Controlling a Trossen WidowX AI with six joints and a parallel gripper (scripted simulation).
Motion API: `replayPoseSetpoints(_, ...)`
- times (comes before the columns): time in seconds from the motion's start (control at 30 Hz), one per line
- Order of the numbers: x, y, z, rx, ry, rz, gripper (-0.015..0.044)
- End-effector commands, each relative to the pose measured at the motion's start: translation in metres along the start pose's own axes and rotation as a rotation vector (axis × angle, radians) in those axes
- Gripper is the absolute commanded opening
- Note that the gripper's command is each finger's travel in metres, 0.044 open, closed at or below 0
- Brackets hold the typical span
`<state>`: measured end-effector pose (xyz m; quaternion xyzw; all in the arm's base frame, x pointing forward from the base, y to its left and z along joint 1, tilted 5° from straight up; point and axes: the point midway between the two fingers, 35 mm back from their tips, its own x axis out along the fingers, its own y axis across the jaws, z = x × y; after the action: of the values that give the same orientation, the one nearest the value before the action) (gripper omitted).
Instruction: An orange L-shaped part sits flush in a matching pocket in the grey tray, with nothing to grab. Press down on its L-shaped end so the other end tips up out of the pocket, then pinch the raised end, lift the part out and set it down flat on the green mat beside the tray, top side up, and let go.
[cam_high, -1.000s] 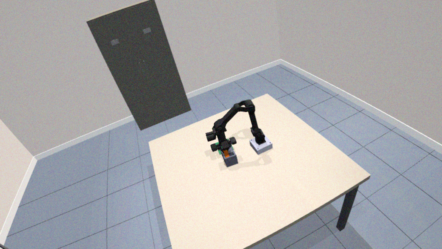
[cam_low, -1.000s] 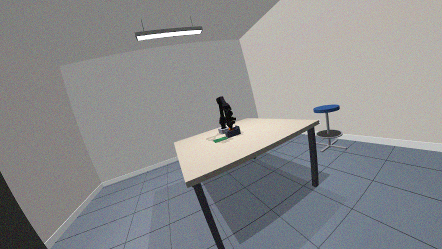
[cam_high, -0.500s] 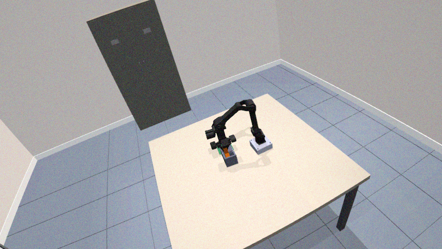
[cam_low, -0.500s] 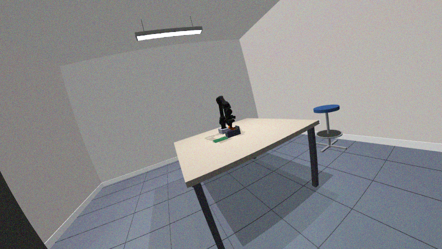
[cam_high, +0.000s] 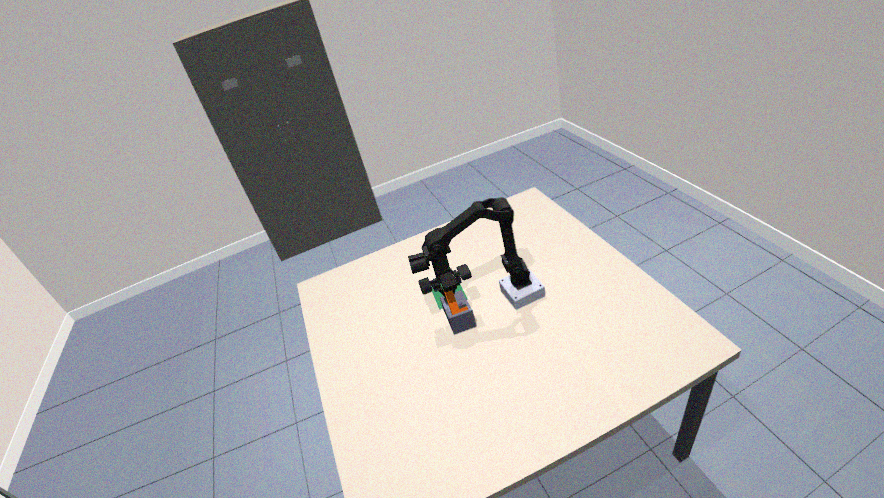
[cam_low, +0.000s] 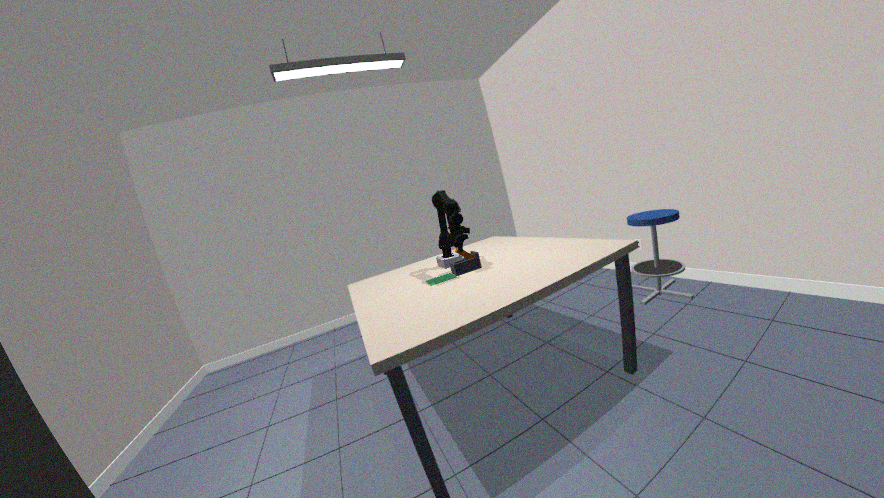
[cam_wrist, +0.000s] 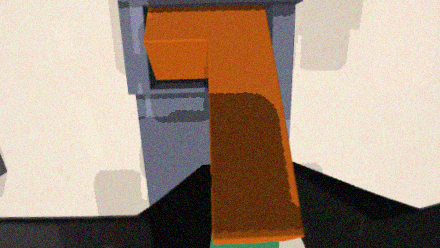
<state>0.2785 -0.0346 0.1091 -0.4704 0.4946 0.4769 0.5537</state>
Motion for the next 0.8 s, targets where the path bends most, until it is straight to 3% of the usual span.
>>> replayPoseSetpoints(0.0,-0.008,-0.002,0.002,-0.004,-0.009,-0.009,0.0)
replayPoseSetpoints(0.77,-0.039,-0.001,0.001,-0.004,-0.009,-0.009,0.0)
